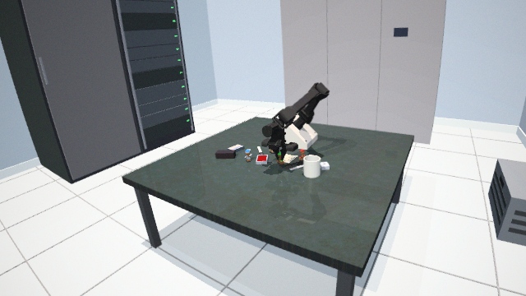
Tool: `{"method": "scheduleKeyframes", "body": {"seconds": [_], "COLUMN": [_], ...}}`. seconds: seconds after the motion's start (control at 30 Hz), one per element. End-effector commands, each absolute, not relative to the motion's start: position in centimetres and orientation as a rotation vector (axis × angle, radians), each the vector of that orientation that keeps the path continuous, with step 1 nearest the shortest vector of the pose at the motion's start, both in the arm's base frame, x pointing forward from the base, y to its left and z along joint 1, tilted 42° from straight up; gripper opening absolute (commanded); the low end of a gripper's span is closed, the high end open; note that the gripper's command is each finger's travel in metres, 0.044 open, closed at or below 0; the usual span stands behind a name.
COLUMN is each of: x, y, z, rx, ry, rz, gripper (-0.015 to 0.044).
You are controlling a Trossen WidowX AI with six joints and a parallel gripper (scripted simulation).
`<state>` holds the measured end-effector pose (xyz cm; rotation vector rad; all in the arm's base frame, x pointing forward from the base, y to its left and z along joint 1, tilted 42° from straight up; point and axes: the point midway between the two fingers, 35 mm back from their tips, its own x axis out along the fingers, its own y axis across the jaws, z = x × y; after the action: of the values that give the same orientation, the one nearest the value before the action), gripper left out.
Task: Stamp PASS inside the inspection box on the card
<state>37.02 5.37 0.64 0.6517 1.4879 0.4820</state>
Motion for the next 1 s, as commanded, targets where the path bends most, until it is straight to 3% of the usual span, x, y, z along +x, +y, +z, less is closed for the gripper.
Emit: {"method": "scheduleKeyframes", "body": {"seconds": [0.0, 0.97], "x": [37.1, 37.1], "y": [5.2, 4.3], "z": [0.8, 1.9], "rx": [0.644, 0.645], "ry": [1.484, 1.484], "rz": [0.485, 0.485], "gripper": [0.0, 0.0]}}
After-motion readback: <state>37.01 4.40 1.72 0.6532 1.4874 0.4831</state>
